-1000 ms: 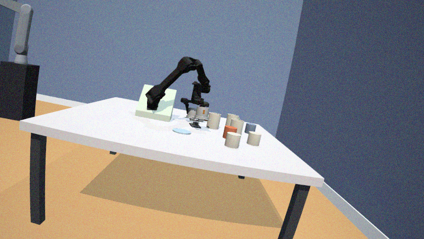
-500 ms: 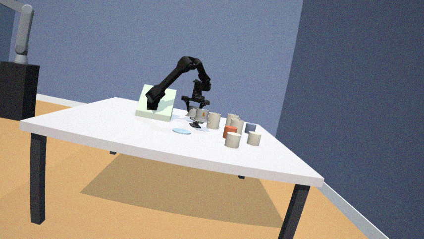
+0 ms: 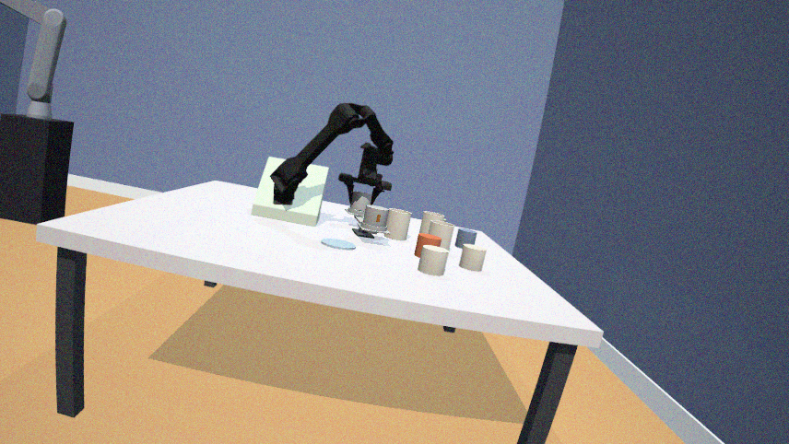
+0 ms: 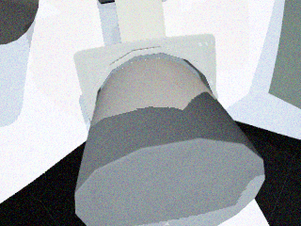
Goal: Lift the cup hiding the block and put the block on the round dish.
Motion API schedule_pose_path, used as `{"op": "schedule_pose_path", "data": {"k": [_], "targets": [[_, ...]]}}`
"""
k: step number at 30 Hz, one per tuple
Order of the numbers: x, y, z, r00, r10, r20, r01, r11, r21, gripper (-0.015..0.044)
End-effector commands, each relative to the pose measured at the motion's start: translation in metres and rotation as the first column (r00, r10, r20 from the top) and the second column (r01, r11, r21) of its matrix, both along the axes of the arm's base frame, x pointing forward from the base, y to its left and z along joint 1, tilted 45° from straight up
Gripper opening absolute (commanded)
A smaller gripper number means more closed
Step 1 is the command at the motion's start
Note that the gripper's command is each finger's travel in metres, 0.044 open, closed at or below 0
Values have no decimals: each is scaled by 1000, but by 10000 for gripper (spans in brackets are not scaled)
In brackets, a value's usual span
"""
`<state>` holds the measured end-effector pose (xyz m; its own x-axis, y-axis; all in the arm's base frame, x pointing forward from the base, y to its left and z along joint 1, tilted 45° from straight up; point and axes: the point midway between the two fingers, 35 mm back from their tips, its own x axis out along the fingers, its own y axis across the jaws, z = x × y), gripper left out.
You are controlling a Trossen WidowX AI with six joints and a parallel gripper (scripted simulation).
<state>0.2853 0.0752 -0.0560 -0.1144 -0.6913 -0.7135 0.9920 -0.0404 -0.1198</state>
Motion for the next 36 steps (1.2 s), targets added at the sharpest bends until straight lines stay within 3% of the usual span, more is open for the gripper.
{"op": "schedule_pose_path", "data": {"k": [1, 36], "targets": [[5, 9, 4, 1000, 3, 17, -3, 1000, 15, 0], [9, 40, 36, 1000, 3, 16, -3, 1000, 17, 0]]}}
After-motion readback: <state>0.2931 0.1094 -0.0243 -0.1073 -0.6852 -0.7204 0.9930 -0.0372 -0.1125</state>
